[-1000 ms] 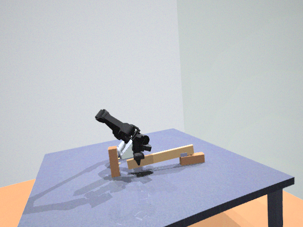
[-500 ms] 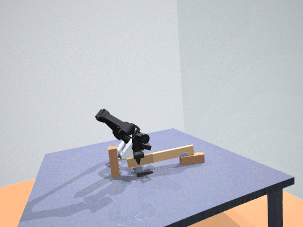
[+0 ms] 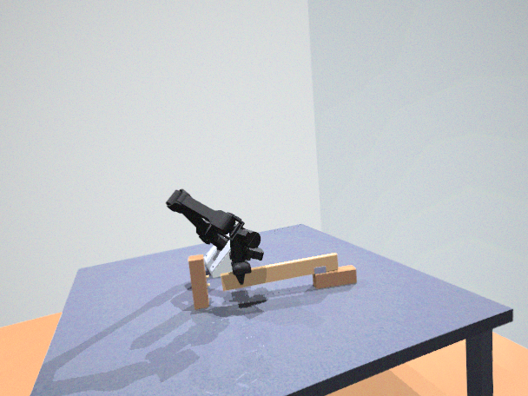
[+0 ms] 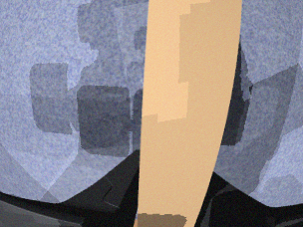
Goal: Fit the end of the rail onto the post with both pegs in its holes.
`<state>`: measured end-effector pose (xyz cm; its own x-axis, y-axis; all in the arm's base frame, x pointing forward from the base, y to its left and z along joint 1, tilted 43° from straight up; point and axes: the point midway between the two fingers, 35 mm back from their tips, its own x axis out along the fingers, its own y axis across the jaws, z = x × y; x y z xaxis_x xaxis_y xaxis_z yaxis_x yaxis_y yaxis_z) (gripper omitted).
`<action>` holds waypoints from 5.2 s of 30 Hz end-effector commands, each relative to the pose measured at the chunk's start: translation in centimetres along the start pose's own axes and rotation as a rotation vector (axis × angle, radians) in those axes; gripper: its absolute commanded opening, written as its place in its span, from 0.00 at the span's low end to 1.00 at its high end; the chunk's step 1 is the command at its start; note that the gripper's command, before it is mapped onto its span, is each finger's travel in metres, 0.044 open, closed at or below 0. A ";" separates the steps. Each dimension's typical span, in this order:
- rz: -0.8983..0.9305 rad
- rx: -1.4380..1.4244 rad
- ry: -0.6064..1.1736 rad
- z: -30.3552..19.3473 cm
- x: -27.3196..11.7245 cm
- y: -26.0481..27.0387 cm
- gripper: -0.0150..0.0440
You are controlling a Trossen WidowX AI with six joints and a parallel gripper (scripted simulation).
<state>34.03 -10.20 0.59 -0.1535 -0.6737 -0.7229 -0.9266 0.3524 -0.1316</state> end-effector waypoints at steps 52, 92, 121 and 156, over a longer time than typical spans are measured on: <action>-0.010 0.006 -0.018 0.1 -1.4 -0.1 0.25; -0.010 0.006 -0.017 -0.3 -1.2 0.0 0.25; -0.010 0.005 -0.017 -1.1 -1.5 0.0 0.25; -0.010 0.005 -0.016 -2.2 -1.3 0.0 0.25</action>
<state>33.51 -10.67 2.58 -0.1455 -0.6651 -0.7325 -0.9250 0.3540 -0.1377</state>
